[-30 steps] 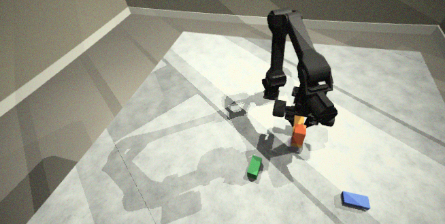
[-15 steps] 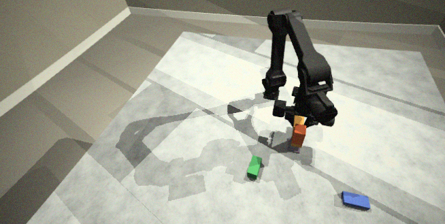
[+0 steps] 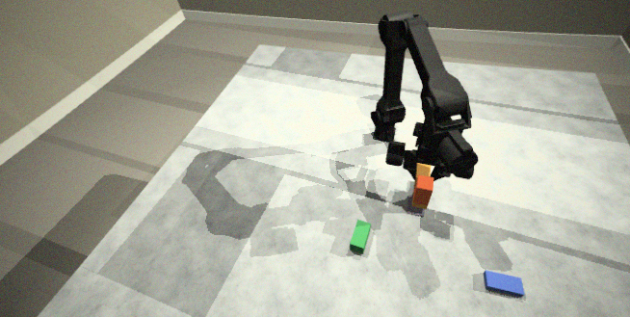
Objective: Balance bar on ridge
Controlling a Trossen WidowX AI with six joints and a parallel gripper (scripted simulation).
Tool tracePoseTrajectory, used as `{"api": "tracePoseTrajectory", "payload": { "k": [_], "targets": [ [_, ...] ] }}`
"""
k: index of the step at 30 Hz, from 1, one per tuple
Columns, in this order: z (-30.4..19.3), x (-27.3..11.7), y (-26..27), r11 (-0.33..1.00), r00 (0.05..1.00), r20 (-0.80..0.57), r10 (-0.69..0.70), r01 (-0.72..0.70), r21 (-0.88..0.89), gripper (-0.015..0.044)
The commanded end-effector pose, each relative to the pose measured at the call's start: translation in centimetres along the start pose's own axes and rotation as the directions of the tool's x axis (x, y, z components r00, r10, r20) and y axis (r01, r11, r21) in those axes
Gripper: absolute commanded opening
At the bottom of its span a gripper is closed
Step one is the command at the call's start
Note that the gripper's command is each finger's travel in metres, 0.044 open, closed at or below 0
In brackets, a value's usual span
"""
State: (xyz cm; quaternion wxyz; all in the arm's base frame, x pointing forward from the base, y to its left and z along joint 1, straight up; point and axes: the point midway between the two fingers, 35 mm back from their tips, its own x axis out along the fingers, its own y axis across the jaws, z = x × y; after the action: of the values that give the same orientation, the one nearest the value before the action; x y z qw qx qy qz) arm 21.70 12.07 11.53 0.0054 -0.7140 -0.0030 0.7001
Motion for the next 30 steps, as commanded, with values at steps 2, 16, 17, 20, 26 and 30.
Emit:
{"api": "tracePoseTrajectory", "payload": {
  "k": [2, 16, 17, 20, 26, 30],
  "targets": [
    [0.00, 0.00, 0.00, 1.000, 1.000, 0.000, 0.000, 0.000, 0.000, 0.0000],
    [0.00, 0.00, 0.00, 1.000, 1.000, 0.000, 0.000, 0.000, 0.000, 0.0167],
    [0.00, 0.00, 0.00, 1.000, 1.000, 0.000, 0.000, 0.000, 0.000, 0.0167],
    [0.00, 0.00, 0.00, 1.000, 1.000, 0.000, 0.000, 0.000, 0.000, 0.0167],
    [0.00, 0.00, 0.00, 1.000, 1.000, 0.000, 0.000, 0.000, 0.000, 0.0168],
    [0.00, 0.00, 0.00, 1.000, 1.000, 0.000, 0.000, 0.000, 0.000, 0.0169]
  ]
}}
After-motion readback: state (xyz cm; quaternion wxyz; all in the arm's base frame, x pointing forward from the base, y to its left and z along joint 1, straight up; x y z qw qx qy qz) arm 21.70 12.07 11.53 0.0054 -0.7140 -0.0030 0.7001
